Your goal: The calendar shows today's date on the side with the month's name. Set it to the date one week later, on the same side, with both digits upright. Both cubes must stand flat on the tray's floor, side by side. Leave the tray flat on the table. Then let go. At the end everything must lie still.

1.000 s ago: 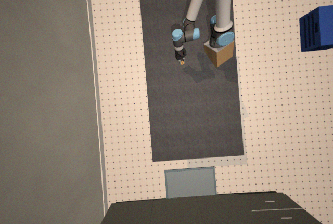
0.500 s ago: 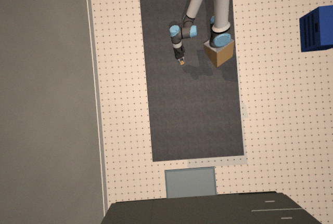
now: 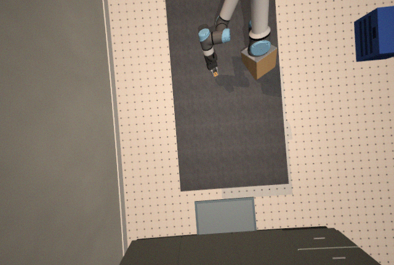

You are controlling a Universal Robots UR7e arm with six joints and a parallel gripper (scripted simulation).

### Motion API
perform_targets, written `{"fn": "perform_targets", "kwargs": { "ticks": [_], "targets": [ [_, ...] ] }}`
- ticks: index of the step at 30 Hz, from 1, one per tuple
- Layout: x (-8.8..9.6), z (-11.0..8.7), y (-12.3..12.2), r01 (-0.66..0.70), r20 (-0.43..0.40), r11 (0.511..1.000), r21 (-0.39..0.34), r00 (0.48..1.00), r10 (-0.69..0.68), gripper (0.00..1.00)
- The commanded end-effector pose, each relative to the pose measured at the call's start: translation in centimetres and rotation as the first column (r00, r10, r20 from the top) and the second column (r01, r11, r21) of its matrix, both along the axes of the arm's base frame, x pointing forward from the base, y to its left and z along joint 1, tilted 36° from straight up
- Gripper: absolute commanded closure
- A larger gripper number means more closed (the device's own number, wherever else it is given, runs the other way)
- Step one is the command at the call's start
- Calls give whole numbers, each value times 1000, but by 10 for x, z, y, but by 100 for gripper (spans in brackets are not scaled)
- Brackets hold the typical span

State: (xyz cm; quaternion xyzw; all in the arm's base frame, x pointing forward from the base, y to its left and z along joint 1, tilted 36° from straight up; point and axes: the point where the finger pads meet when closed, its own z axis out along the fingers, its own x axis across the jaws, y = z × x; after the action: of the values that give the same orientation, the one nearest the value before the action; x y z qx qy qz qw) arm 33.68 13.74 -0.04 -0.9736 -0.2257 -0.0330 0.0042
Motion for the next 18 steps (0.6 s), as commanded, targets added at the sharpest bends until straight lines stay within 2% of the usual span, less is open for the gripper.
{"fn": "perform_targets", "kwargs": {
  "ticks": [1,4,9,18],
  "targets": [
    [1,0,-1,-4,-37,997,80,999,7,43],
    [2,1,-1,-4,-53,992,125,999,11,43],
    [2,2,-2,-3,-60,988,151,998,13,43],
    [2,3,-2,-3,-62,987,159,998,13,43]
  ]
}}
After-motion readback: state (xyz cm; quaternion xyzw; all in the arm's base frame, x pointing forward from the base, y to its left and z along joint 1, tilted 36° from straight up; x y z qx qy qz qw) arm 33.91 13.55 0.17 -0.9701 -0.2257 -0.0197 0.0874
